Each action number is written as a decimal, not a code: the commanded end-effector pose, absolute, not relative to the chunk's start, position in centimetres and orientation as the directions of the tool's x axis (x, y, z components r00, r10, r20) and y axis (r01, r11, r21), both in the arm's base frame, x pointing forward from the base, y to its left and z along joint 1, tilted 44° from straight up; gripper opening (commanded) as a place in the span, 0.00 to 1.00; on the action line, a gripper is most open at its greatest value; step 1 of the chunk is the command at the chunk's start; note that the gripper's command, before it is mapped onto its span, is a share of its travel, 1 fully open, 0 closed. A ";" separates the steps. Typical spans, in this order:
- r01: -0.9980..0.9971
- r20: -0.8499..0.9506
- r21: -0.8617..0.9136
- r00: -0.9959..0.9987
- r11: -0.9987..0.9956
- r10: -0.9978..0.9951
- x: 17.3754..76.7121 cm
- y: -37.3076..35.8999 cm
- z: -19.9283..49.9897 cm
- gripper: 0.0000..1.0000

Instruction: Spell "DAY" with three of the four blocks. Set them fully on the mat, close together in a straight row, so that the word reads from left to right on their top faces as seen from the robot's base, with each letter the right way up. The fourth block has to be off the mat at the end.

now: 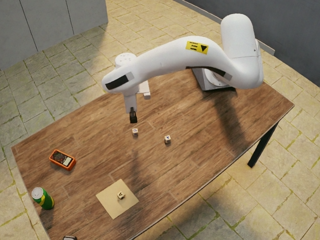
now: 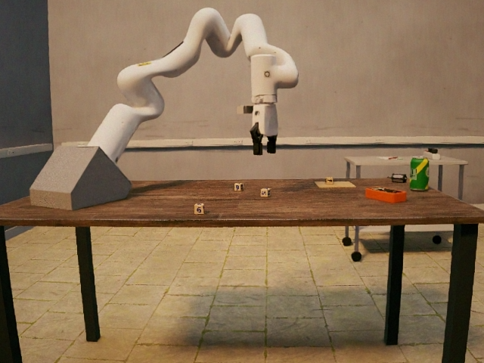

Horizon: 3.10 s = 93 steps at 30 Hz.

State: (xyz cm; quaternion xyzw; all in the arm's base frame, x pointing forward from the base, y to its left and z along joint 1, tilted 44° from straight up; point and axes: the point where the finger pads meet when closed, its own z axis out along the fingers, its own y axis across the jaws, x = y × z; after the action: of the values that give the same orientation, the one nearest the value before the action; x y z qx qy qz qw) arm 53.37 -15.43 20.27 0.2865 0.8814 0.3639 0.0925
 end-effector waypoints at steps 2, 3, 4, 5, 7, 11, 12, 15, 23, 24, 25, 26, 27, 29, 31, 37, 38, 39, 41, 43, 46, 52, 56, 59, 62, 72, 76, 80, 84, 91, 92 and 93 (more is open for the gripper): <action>0.489 0.089 0.690 -0.788 0.533 0.609 53.5 -15.4 20.3 1.00; 0.507 0.104 0.688 -0.777 0.519 0.621 53.5 -15.4 20.2 1.00; 0.527 0.122 0.685 -0.763 0.502 0.634 53.5 -15.4 20.2 1.00; 0.550 0.143 0.681 -0.747 0.483 0.649 53.5 -15.4 20.2 1.00; 0.598 0.187 0.671 -0.710 0.439 0.679 53.6 -15.3 20.1 1.00; 0.628 0.216 0.662 -0.683 0.409 0.698 53.6 -15.3 20.1 1.00; 0.658 0.246 0.651 -0.654 0.377 0.715 53.6 -15.2 20.0 1.00; 0.710 0.299 0.629 -0.597 0.317 0.744 53.7 -15.1 19.9 1.00; 0.812 0.415 0.560 -0.449 0.167 0.791 53.8 -15.0 19.7 1.00; 0.822 0.428 0.549 -0.429 0.148 0.795 53.8 -14.9 19.7 1.00; 0.832 0.442 0.539 -0.409 0.129 0.799 53.8 -14.9 19.7 1.00; 0.842 0.454 0.528 -0.389 0.109 0.801 53.8 -14.9 19.6 1.00; 0.842 0.454 0.528 -0.389 0.109 0.801 53.8 -14.9 19.6 1.00; 0.867 0.490 0.496 -0.330 0.054 0.807 53.9 -14.8 19.6 1.00; 0.879 0.508 0.476 -0.296 0.023 0.808 53.9 -14.8 19.5 1.00; 0.912 0.572 0.399 -0.167 -0.094 0.803 54.0 -14.7 19.4 1.00; 0.916 0.581 0.384 -0.145 -0.114 0.801 54.0 -14.7 19.3 1.00; 0.919 0.590 0.371 -0.123 -0.133 0.798 54.0 -14.6 19.3 1.00; 0.924 0.608 0.341 -0.078 -0.171 0.790 54.1 -14.6 19.3 1.00; 0.927 0.624 0.312 -0.033 -0.209 0.781 54.1 -14.5 19.2 1.00; 0.927 0.644 0.267 0.032 -0.264 0.764 54.1 -14.5 19.1 1.00; 0.914 0.674 0.180 0.154 -0.363 0.723 54.2 -14.4 19.0 1.00; 0.895 0.688 0.113 0.242 -0.431 0.684 54.3 -14.3 18.9 1.00; 0.875 0.694 0.063 0.306 -0.479 0.651 54.3 -14.2 18.8 1.00; 0.868 0.696 0.047 0.327 -0.495 0.640 54.3 -14.2 18.8 1.00; 0.746 0.682 -0.144 0.551 -0.650 0.481 54.5 -13.9 18.5 1.00; 0.689 0.665 -0.209 0.620 -0.694 0.416 54.6 -13.8 18.4 1.00; 0.627 0.642 -0.272 0.683 -0.730 0.348 54.6 -13.8 18.3 1.00; 0.568 0.617 -0.324 0.733 -0.757 0.286 54.7 -13.7 18.2 1.00; 0.435 0.553 -0.424 0.819 -0.794 0.153 54.8 -13.5 18.0 1.00; 0.415 0.543 -0.437 0.829 -0.798 0.134 54.8 -13.5 17.9 1.00; 0.396 0.532 -0.450 0.839 -0.801 0.115 54.8 -13.5 17.9 1.00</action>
State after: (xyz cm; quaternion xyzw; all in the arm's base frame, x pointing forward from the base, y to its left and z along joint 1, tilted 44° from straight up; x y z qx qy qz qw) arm 54.69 -13.51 17.97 0.9058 0.1900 0.2669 -0.2687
